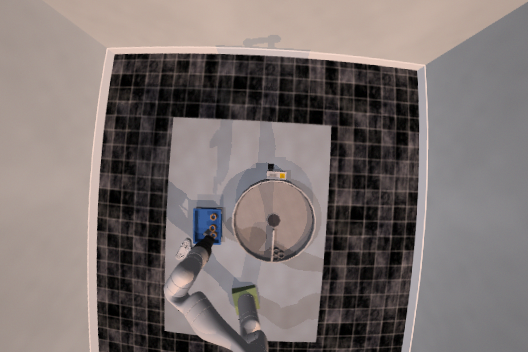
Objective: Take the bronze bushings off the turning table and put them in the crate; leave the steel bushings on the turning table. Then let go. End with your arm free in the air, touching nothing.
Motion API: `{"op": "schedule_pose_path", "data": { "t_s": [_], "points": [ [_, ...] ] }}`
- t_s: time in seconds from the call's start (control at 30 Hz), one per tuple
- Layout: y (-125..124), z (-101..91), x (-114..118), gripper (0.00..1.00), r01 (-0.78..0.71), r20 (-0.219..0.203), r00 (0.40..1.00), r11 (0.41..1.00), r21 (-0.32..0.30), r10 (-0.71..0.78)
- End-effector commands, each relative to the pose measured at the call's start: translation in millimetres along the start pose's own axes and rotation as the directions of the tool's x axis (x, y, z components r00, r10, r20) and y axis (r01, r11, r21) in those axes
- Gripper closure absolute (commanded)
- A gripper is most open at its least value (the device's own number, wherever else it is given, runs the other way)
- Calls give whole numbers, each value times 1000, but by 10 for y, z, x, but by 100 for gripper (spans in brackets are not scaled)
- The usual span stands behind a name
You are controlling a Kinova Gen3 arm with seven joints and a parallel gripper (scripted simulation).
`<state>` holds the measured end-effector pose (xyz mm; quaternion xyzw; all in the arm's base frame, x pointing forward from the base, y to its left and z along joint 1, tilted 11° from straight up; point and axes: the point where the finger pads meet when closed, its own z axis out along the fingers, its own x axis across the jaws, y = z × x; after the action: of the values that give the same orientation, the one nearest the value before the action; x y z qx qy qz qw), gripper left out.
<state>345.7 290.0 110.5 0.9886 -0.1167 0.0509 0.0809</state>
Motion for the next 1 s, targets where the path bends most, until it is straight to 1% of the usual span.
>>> {"op": "schedule_pose_path", "data": {
  "t_s": [0.0, 0.17, 0.23, 0.33, 0.73, 0.8, 0.9, 0.97],
  "points": [
    [3, -3, 11, 0, -3, 0, 1000, 1000, 1, 3],
    [3, -3, 11, 0, -3, 0, 1000, 1000, 1, 3],
    [-4, -14, 11, 0, 97, 0, 995, 995, 1, -97],
    [-14, -31, 12, 0, 245, -1, 970, 970, 1, -245],
    [-14, -31, 12, 0, 245, -1, 970, 970, 1, -245],
    [-21, -43, 12, 0, 340, -1, 940, 940, 1, -340],
    [-30, -60, 13, 0, 477, -1, 879, 879, 1, -477],
    [-30, -60, 13, 0, 477, -1, 879, 879, 1, -477]
  ]
}}
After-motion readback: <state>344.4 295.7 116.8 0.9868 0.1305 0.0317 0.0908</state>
